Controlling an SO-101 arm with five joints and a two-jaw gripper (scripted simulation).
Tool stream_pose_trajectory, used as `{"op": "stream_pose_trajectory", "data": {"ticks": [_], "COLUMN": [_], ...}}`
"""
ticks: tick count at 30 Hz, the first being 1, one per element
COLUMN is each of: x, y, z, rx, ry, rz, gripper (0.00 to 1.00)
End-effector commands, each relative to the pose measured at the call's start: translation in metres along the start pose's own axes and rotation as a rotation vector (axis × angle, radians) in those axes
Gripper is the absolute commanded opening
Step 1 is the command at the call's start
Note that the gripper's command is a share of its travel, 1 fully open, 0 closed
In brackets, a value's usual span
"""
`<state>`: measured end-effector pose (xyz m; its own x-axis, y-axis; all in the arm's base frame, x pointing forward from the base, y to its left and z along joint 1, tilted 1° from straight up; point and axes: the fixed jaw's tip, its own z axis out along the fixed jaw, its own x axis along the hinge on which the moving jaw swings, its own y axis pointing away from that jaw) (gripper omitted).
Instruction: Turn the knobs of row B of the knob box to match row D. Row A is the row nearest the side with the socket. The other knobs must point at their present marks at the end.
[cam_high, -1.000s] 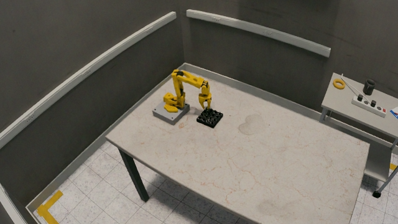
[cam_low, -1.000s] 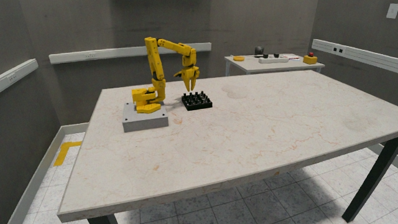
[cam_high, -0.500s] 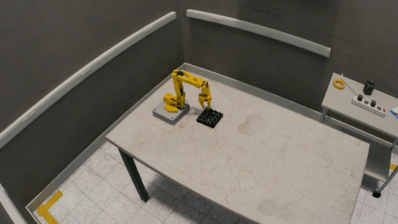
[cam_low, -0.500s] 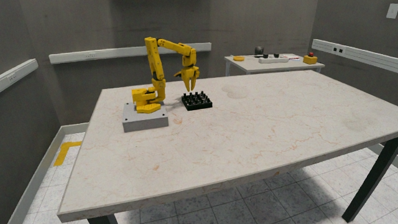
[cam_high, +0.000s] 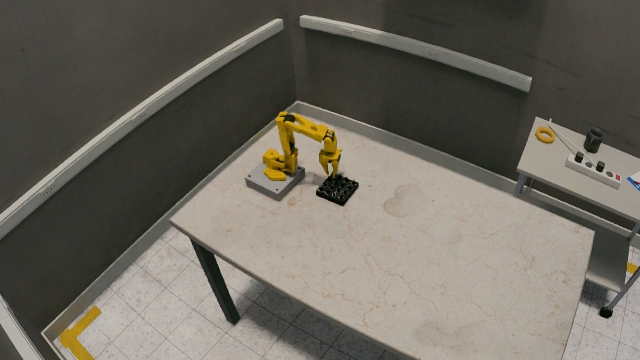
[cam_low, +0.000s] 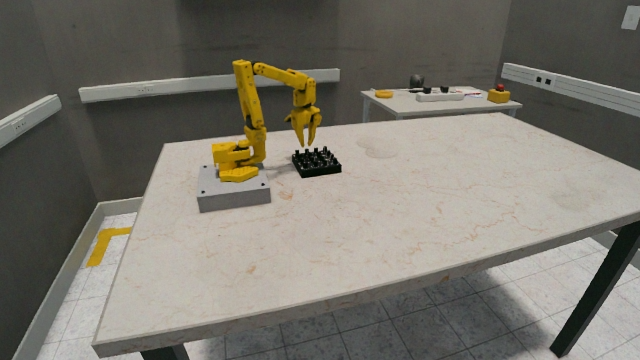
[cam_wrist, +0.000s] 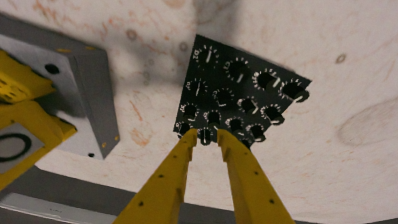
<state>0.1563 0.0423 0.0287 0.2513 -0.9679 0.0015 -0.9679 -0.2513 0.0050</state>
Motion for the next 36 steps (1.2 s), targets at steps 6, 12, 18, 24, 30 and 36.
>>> {"op": "stream_pose_trajectory", "data": {"ticks": [6,12,18,24,30,36], "x": [0.003,0.005,0.006,0.009,0.011,0.014], "y": [0.0,-0.001,-0.002,-0.003,-0.004,-0.005], "z": [-0.001,-0.001,-0.001,-0.001,-0.001,-0.001], "rx": [0.015,0.015,0.014,0.014,0.013,0.012], "ry": [-0.003,-0.005,-0.006,-0.008,-0.009,-0.011], "rz": [0.267,0.489,0.654,0.919,1.151,1.385], "gripper": [0.08,0.09,0.09,0.09,0.09,0.09]}}
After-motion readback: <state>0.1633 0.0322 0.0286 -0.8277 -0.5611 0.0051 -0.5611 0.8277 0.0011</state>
